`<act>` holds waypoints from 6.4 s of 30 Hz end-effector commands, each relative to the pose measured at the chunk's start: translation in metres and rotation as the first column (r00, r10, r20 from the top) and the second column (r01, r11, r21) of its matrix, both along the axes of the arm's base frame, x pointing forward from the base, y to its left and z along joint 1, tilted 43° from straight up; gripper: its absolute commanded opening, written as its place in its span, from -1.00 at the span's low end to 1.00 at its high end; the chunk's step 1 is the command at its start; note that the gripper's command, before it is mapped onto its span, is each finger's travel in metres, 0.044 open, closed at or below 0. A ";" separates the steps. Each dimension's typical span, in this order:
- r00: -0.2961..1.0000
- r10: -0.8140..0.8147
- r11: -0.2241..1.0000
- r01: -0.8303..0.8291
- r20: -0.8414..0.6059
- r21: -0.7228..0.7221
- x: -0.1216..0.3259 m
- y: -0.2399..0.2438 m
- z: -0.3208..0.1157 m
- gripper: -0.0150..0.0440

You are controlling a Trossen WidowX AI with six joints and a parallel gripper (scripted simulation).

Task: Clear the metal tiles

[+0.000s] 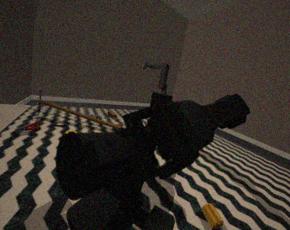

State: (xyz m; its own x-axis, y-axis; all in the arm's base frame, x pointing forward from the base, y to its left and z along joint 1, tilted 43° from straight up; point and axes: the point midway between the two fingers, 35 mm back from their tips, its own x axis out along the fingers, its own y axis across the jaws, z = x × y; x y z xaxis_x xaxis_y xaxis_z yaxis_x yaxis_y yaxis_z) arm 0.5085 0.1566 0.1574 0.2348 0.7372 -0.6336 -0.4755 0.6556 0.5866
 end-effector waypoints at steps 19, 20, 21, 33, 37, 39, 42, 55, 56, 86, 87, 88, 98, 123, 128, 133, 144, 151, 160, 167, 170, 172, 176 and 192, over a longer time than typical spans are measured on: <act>1.000 0.002 1.000 -0.002 0.018 0.000 0.019 -0.012 -0.012 -0.49; 1.000 0.002 1.000 -0.002 0.019 0.000 0.019 -0.012 -0.012 -0.49; 1.000 0.002 1.000 -0.002 0.020 0.000 0.020 -0.013 -0.013 -0.49; 1.000 0.002 1.000 -0.002 0.026 0.000 0.028 -0.019 -0.019 -0.49; 1.000 0.002 1.000 -0.002 0.029 0.000 0.031 -0.021 -0.021 -0.49; 1.000 0.002 1.000 -0.002 0.030 0.000 0.032 -0.022 -0.022 -0.49; 0.999 0.002 1.000 -0.002 0.032 0.000 0.034 -0.024 -0.023 -0.49; 0.999 0.002 1.000 -0.002 0.042 0.004 0.037 -0.026 -0.021 -0.49; 0.999 0.002 1.000 -0.002 0.043 0.004 0.037 -0.028 -0.020 -0.49; 0.990 -0.114 0.992 0.108 0.089 0.060 0.013 -0.090 0.073 -0.49; 0.989 -0.121 0.991 0.115 0.090 0.064 0.011 -0.093 0.078 -0.49; 0.988 -0.128 0.990 0.122 0.092 0.068 0.009 -0.096 0.083 -0.49; 0.982 -0.160 0.985 0.152 0.098 0.085 -0.001 -0.108 0.105 -0.49; 0.983 -0.164 0.984 0.157 0.085 0.082 0.011 -0.079 0.074 -0.49; 0.983 -0.165 0.984 0.159 0.083 0.082 0.013 -0.073 0.067 -0.49; 0.983 -0.167 0.984 0.160 0.080 0.083 0.014 -0.066 0.060 -0.49; 0.983 -0.170 0.983 0.164 0.075 0.084 0.016 -0.051 0.045 -0.49; 0.982 -0.173 0.982 0.166 0.072 0.086 0.016 -0.041 0.035 -0.49; 0.982 -0.176 0.981 0.170 0.067 0.089 0.016 -0.029 0.023 -0.49; 0.982 -0.179 0.981 0.173 0.064 0.092 0.014 -0.019 0.013 -0.49; 0.982 -0.180 0.980 0.174 0.063 0.093 0.013 -0.015 0.009 -0.49; 0.982 -0.181 0.980 0.175 0.062 0.094 0.013 -0.013 0.006 -0.49; 0.981 -0.183 0.980 0.177 0.060 0.096 0.011 -0.007 0.001 -0.49; 0.981 -0.185 0.979 0.178 0.058 0.097 0.016 -0.006 -0.009 -0.49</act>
